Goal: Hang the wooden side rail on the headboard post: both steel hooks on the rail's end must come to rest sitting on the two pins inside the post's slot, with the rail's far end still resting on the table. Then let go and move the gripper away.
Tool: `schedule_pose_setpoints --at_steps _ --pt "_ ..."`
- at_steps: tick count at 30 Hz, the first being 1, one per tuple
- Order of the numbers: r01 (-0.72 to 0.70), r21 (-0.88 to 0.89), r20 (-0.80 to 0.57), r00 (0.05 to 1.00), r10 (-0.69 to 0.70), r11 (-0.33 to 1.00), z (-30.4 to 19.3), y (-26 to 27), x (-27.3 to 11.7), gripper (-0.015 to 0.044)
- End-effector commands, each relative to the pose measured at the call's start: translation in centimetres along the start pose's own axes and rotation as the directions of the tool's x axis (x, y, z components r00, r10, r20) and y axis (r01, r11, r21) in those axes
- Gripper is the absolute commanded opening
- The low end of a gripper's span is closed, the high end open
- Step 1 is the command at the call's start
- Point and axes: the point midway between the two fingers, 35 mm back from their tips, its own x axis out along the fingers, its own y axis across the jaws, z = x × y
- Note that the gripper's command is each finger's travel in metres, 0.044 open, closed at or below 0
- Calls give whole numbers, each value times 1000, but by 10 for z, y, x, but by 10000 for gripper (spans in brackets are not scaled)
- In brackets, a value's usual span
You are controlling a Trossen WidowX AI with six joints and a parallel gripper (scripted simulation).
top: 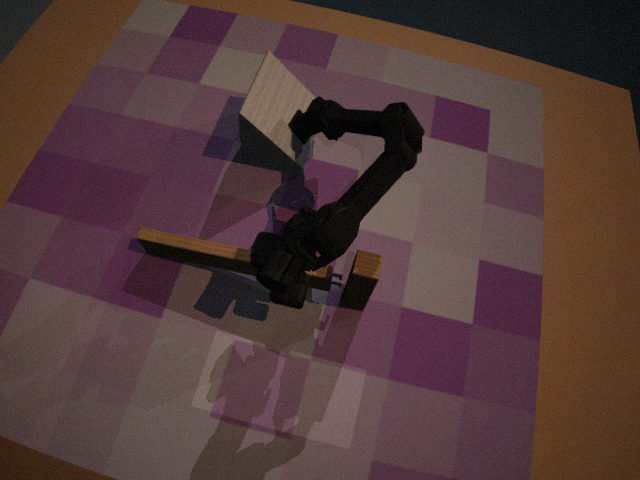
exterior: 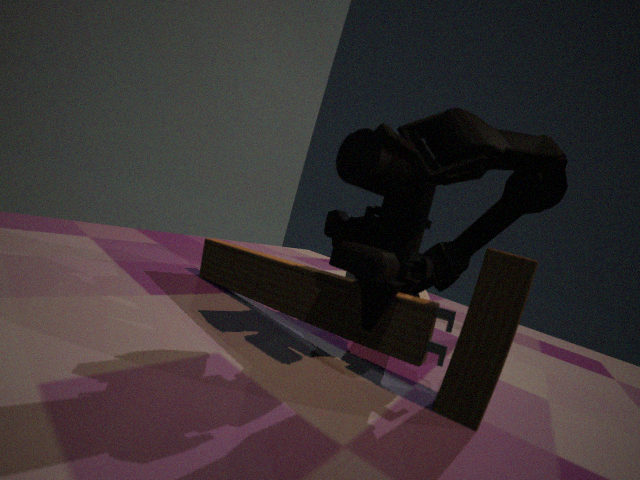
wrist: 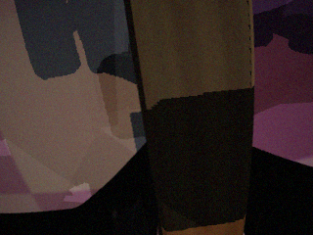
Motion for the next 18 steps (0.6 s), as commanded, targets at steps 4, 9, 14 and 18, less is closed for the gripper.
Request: schedule_pose_setpoints --at_steps 4,9,14,18 --pt "-18 0 1 1000 18 1000 -3 3 -7 0" --pt "-18 0 1 1000 18 1000 -3 3 -7 0" --pt "-18 0 1 1000 18 1000 -4 3 -7 0" --pt "-18 0 1 1000 18 1000 -4 3 -7 0"
